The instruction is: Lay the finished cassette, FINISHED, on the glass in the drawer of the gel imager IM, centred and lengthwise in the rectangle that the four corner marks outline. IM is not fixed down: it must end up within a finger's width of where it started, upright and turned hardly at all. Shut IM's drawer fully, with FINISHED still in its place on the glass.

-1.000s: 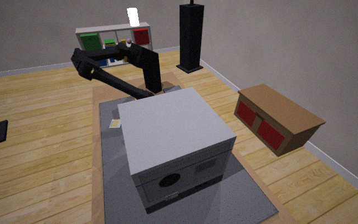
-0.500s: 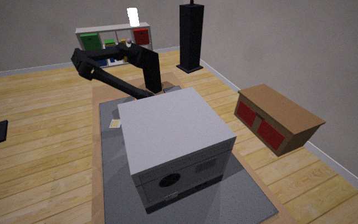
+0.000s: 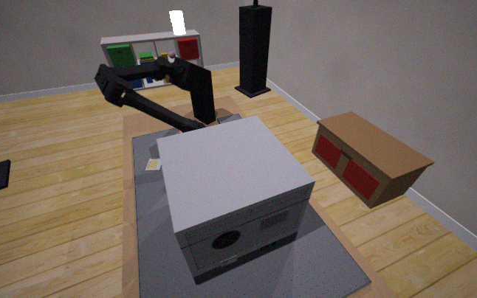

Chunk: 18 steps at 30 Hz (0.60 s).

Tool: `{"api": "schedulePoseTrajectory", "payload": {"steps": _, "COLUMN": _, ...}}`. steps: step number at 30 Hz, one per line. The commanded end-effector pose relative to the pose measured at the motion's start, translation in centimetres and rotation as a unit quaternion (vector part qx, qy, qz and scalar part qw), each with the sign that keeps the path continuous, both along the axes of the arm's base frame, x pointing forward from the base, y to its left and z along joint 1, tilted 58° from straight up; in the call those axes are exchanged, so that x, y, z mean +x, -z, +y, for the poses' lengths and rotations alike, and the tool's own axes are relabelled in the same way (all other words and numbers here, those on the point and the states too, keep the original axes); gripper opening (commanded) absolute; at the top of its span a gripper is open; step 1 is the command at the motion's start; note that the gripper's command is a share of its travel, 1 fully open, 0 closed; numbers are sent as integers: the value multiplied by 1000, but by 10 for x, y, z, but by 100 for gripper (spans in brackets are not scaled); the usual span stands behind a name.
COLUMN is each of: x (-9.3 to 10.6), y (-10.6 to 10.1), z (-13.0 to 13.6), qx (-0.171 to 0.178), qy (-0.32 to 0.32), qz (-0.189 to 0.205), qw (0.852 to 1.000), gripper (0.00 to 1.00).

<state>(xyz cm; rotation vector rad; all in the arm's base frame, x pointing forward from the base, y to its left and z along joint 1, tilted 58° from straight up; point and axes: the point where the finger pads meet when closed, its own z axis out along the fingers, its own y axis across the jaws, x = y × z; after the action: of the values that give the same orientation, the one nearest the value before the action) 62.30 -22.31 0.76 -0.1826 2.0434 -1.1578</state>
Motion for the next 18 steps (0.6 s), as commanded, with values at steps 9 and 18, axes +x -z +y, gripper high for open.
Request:
{"api": "schedulePoseTrajectory", "payload": {"steps": 9, "x": -17, "y": 20, "z": -12, "qx": 2, "qy": 12, "qz": 18, "qw": 1000, "gripper": 8}}
{"api": "schedulePoseTrajectory", "payload": {"steps": 18, "x": -18, "y": 19, "z": -12, "qx": 10, "qy": 22, "qz": 35, "qw": 999, "gripper": 8}}
